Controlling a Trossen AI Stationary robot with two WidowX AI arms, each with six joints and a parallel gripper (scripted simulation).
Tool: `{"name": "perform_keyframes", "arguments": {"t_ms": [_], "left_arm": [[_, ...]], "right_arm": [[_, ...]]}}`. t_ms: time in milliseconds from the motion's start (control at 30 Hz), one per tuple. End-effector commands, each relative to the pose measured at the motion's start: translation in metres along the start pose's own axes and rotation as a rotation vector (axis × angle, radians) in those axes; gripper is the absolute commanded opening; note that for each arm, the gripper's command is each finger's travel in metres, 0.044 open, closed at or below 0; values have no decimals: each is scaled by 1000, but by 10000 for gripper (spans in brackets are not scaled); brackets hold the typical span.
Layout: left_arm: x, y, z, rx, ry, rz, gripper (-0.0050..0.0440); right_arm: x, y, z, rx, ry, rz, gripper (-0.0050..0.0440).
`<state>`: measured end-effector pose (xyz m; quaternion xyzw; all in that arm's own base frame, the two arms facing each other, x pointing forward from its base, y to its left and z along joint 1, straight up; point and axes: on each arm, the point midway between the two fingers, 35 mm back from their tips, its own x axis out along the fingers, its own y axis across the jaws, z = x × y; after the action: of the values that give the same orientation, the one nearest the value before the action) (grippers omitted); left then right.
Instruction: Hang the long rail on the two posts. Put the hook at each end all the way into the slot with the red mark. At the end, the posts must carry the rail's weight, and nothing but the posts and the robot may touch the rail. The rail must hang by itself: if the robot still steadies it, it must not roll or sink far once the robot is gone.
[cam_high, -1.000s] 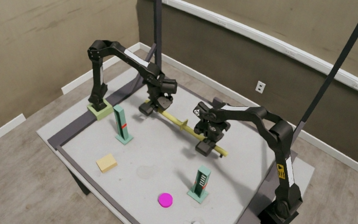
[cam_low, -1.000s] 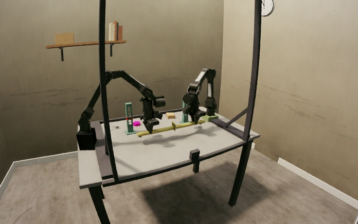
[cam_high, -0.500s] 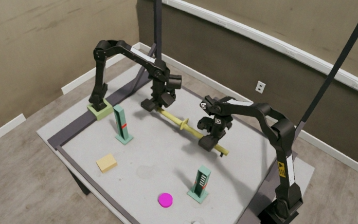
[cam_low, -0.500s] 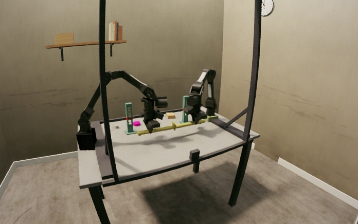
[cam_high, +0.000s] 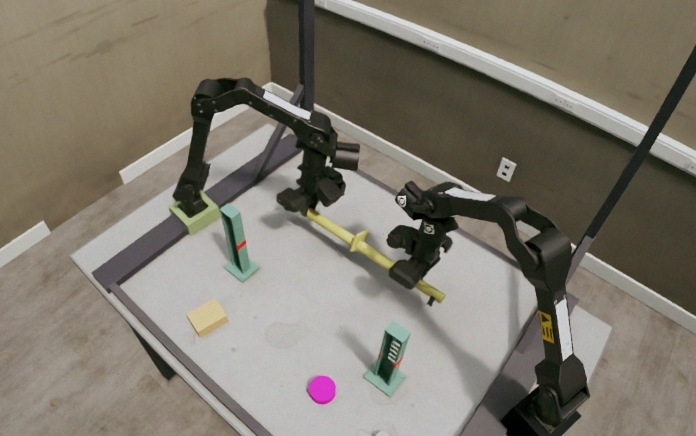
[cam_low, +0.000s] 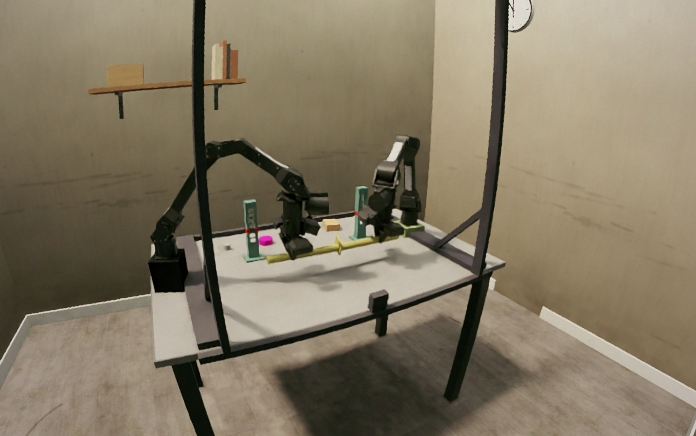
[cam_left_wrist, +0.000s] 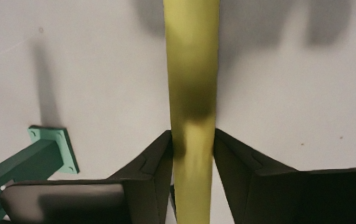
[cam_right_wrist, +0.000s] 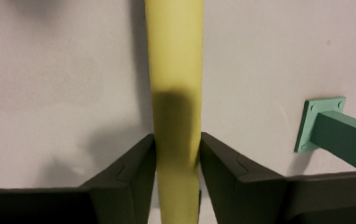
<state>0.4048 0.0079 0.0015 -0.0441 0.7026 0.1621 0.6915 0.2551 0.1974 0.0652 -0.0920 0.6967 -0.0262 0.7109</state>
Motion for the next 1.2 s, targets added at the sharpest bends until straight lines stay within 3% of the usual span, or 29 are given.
{"name": "perform_keyframes", "arguments": {"t_ms": [0,467,1167], "left_arm": [[-12,-1,5,-11,-25,1,-50],[-6,-2,5,-11,-25,1,-50],[46,-11,6,-12,-29,26,-50]], "right_arm": [[-7,3,1,2,-11,4,-50],[-1,4,1,2,-11,4,-50],[51,13,2,1,-6,-22,-50]]}}
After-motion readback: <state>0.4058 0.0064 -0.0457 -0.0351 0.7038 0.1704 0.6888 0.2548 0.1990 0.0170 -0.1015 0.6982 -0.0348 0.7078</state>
